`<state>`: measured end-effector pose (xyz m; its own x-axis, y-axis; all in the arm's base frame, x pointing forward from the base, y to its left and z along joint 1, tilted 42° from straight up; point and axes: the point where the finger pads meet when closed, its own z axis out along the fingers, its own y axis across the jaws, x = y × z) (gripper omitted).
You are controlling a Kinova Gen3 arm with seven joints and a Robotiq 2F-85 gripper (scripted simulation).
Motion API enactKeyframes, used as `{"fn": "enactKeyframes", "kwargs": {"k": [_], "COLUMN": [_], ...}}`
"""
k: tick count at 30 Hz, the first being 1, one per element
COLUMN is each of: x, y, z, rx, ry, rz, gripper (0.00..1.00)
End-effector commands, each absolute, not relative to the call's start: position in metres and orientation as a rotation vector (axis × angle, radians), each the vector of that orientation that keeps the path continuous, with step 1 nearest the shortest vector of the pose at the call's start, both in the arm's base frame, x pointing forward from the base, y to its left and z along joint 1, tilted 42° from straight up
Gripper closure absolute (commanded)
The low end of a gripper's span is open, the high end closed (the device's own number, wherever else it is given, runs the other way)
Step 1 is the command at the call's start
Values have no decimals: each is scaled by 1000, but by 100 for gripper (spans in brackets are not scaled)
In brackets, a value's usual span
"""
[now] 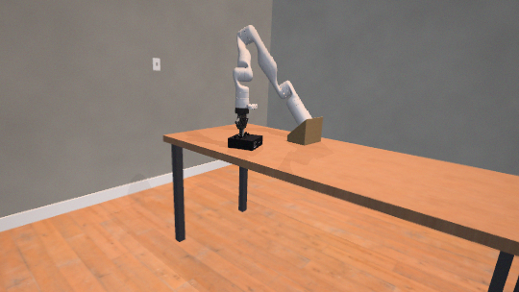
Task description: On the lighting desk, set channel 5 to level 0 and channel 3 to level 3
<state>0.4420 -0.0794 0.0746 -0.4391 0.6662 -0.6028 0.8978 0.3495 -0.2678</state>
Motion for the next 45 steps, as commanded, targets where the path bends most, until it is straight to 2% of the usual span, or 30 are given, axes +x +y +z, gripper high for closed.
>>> {"fn": "enactKeyframes", "kwargs": {"k": [1,45], "x": [445,447], "y": [-81,-84], "z": [78,81], "rx": [1360,1360], "ry": [2229,2229], "rz": [-815,-815], "gripper": [100,100]}}
